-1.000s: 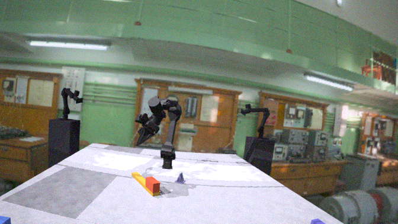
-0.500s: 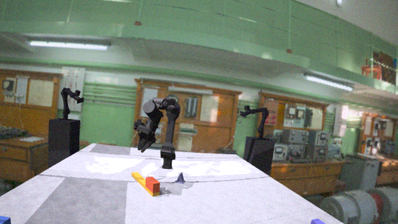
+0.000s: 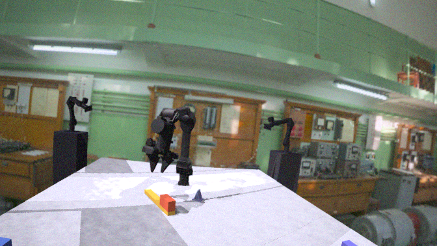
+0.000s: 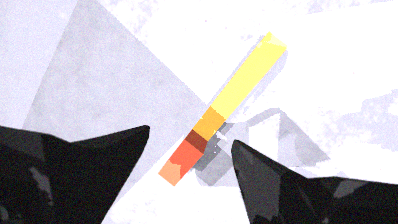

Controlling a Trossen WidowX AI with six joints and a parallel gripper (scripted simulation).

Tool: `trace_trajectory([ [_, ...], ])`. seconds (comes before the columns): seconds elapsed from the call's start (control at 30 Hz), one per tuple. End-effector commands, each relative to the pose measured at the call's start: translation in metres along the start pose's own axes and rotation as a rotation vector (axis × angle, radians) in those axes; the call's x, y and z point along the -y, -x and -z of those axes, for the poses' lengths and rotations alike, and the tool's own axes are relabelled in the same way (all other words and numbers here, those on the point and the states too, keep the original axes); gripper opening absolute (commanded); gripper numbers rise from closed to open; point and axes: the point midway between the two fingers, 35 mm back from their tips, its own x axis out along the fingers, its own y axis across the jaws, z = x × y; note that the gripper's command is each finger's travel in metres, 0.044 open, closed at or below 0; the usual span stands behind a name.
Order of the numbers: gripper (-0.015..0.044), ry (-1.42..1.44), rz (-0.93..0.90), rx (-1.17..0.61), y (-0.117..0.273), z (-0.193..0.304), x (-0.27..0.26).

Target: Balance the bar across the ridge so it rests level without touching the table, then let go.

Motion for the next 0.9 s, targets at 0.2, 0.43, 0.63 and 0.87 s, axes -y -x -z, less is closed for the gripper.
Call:
trace_trajectory([
  [0.2, 0.0315, -0.284, 0.145, -0.004, -0.012, 0.008, 0.003],
  [0.43, 0.0315, -0.448, 0.230, 0.015, -0.018, 0.011, 0.006],
  [0.63, 0.0315, -0.448, 0.230, 0.015, -0.025, 0.012, 0.007],
  [0.87, 0.0315, -0.448, 0.230, 0.015, -0.069, 0.014, 0.014],
])
